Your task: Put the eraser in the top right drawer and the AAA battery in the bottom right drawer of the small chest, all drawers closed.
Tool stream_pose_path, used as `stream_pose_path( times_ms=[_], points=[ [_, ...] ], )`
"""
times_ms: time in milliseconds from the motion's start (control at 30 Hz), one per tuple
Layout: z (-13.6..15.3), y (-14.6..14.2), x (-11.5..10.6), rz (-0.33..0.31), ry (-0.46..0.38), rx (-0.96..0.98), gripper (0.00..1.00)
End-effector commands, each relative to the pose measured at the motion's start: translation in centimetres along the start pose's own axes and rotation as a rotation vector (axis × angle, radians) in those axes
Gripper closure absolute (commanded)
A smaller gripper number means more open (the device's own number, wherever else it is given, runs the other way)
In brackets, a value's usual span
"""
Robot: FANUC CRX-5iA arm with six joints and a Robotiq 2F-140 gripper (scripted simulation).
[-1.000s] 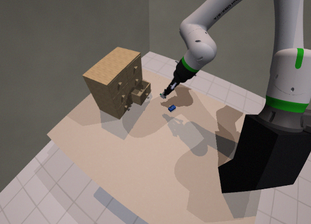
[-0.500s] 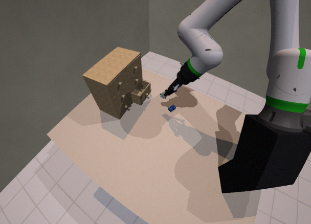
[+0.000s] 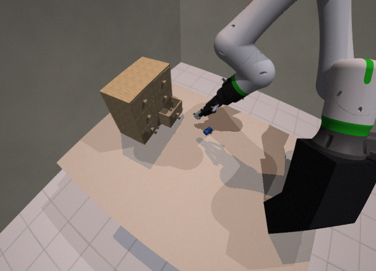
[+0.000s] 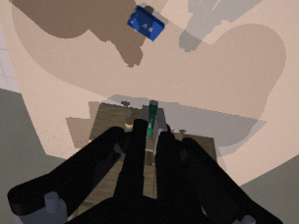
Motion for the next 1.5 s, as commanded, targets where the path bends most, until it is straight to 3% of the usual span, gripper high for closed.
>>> stream_pose_path(
  times_ms=[0, 933, 1467],
  points=[
    [-2.0, 0.0, 0.2, -0.015, -0.267, 0.012, 0.97],
    [-4.3, -0.3, 0.9, 0.029, -0.593, 0.002, 0.97],
    [-4.7, -0.3, 1.1, 0.037, -0.653, 0.001, 0.97]
  ],
)
Point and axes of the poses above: the point where the finger pads meet when closed, its own x axis out along the fingers, its own y axis across the jaws, z = x × y, the point moved 5 cm from there along -x, back along the fingers, and after that the axes turned 8 degrees about x, right-handed, at the moved point
